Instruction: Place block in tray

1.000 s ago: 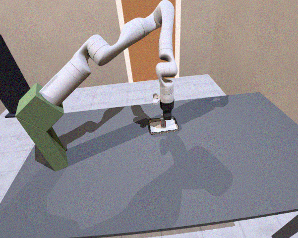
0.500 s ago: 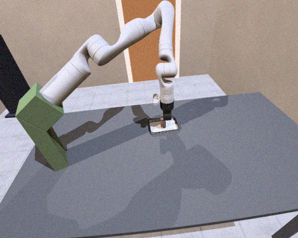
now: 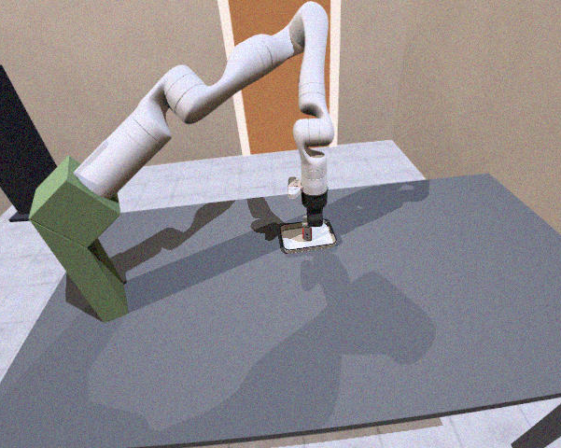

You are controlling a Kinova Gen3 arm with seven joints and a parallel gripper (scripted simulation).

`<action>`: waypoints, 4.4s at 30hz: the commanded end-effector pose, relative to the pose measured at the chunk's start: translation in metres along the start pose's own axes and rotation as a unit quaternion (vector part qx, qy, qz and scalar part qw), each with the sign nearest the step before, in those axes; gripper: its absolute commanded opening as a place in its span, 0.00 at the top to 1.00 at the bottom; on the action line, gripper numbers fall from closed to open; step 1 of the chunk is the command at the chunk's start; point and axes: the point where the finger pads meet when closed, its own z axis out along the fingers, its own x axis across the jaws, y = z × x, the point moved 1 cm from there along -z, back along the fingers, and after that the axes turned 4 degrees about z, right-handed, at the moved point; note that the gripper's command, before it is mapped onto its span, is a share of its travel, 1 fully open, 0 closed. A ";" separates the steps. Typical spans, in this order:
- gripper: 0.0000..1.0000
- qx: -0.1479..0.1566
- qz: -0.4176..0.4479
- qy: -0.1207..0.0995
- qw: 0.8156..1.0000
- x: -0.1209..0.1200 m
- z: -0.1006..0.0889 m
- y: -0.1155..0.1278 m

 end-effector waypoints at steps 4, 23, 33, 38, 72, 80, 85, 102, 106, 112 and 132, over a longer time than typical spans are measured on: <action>1.00 0.000 0.000 0.000 1.000 0.000 0.001 0.000; 0.16 0.000 0.000 0.000 1.000 0.000 0.001 0.000; 0.16 0.000 0.000 0.000 1.000 0.000 0.001 0.000; 0.16 0.000 0.000 0.000 1.000 0.000 0.001 0.000; 0.16 0.000 0.000 0.000 1.000 0.000 -0.021 0.000; 0.16 0.000 0.000 0.000 1.000 0.000 -0.041 0.000; 0.16 0.000 0.000 0.000 1.000 0.000 -0.050 0.000; 0.16 0.000 0.000 0.000 1.000 0.000 -0.057 0.000; 0.16 0.000 0.000 0.000 1.000 0.000 -0.057 0.000; 0.16 0.000 0.000 0.000 1.000 -0.002 -0.057 0.000; 0.16 0.002 -0.001 -0.001 1.000 -0.057 -0.057 -0.020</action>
